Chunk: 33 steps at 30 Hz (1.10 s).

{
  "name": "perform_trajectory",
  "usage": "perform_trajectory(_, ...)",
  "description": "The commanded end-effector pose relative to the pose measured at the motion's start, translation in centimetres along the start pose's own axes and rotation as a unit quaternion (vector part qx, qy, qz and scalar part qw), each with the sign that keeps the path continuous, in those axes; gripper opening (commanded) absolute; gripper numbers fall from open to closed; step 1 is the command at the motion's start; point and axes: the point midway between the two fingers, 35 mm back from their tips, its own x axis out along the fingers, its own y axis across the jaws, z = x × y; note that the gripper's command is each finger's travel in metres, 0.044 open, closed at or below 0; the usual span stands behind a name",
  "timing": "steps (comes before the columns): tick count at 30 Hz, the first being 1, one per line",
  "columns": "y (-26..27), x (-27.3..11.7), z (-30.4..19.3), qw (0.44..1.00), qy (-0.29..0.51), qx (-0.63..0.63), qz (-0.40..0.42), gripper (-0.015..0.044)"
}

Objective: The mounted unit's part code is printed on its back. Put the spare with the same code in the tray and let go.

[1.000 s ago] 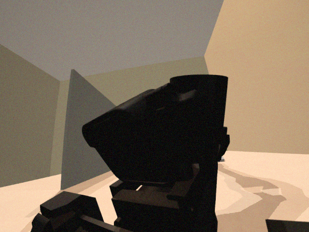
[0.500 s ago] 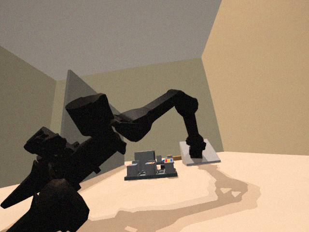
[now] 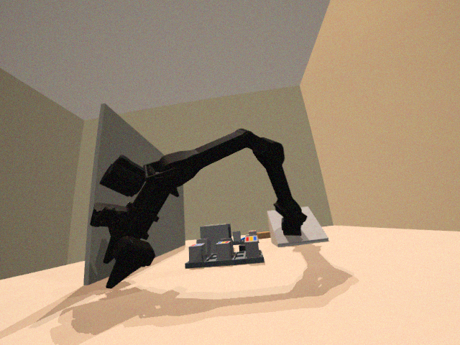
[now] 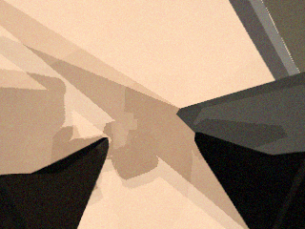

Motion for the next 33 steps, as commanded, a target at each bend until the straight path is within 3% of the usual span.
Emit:
perform_trajectory(1,-3.8,-1.3,-4.1,0.996,0.076,0.04,0.0,0.044)
perform_trajectory(15,-18.1,-8.9,-16.4,0.946,0.235,0.224,-0.017,0.044)
perform_trajectory(24,-24.6,-15.6,-25.7,0.886,0.272,0.368,0.073,0.044)
perform_trajectory(33,-24.9,-16.0,-26.1,0.883,0.27,0.376,0.079,0.044)
